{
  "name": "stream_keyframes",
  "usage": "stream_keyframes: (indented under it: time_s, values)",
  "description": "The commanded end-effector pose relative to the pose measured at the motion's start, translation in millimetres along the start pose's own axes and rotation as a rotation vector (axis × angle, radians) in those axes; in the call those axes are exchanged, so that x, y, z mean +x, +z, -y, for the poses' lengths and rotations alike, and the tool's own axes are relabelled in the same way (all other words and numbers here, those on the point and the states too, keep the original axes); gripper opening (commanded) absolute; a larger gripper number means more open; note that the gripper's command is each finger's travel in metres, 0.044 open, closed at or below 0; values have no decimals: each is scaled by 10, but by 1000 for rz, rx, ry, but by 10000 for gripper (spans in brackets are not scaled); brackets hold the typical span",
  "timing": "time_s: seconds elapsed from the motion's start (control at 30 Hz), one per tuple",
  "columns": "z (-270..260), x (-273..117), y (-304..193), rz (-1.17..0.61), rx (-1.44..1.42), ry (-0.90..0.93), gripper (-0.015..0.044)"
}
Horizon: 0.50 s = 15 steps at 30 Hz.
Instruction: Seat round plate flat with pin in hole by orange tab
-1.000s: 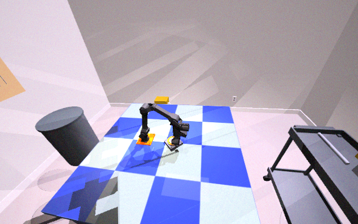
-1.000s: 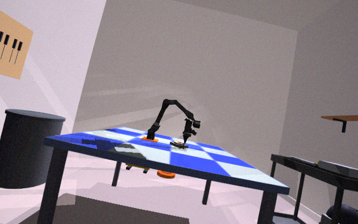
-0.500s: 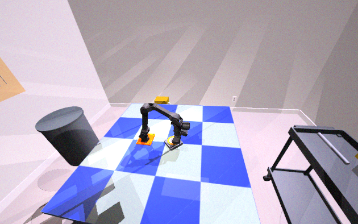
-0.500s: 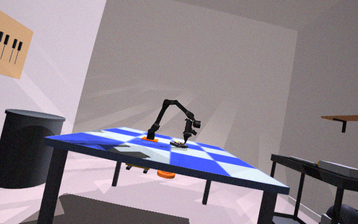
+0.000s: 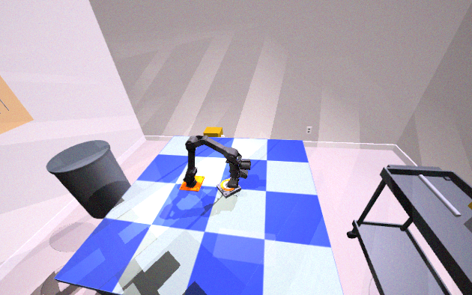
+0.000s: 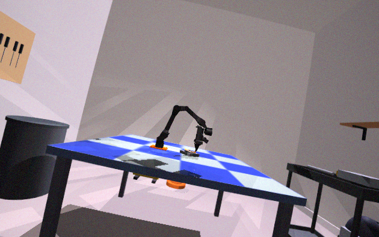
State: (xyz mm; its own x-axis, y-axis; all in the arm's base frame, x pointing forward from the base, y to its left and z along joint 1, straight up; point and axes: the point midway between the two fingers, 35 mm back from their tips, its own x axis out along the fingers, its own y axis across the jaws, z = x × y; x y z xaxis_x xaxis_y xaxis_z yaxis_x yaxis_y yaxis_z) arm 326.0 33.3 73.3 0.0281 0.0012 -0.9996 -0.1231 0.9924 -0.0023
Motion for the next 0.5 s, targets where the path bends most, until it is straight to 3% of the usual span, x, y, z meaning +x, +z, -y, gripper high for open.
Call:
stream_keyframes:
  time_s: [0.0,0.47]
  values:
    - [-72,15,6,-2,-1,9,0]
    - [-177,13,-14,-2,-1,10,0]
